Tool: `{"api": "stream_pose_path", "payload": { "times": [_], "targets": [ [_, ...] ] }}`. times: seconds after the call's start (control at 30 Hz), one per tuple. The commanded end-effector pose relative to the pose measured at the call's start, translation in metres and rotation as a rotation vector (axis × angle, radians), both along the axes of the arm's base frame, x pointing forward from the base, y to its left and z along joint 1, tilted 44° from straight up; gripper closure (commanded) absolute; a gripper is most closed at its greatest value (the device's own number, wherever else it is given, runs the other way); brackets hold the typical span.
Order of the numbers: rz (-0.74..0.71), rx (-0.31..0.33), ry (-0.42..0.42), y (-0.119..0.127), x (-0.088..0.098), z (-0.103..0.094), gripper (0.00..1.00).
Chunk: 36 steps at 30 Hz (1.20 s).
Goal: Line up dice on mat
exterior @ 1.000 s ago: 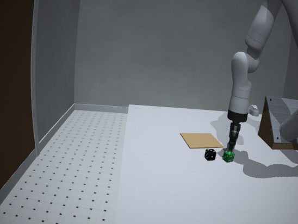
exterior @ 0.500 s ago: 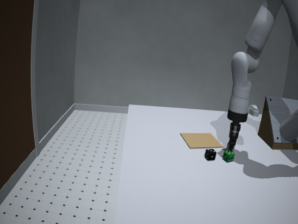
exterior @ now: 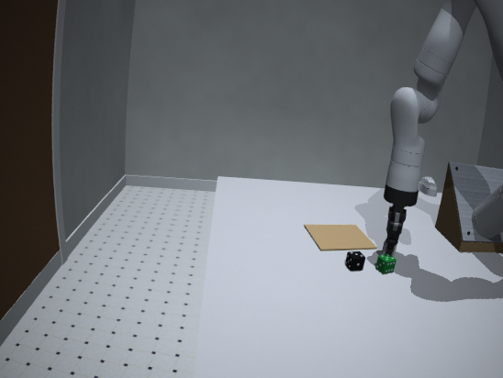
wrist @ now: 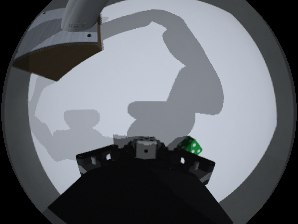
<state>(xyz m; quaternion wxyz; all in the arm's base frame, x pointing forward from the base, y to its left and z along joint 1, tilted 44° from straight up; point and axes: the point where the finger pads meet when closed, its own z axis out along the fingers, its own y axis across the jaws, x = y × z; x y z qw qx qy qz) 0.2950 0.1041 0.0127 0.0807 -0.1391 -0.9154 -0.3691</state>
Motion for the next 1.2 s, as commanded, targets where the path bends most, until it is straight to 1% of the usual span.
{"api": "stream_pose_path", "payload": {
  "times": [0.0, 0.8, 0.93, 1.13, 1.17],
  "targets": [
    [-0.001, 0.0, 0.0, 0.0, 0.0, 0.0, 0.74],
    [-0.001, 0.0, 0.0, -0.001, 0.0, 0.001, 0.74],
    [-0.001, 0.0, 0.0, -0.006, 0.001, 0.006, 0.74],
    [-0.001, 0.0, 0.0, -0.02, 0.002, 0.02, 0.74],
    [-0.001, 0.0, 0.0, -0.02, 0.002, 0.02, 0.74]
  ]
}}
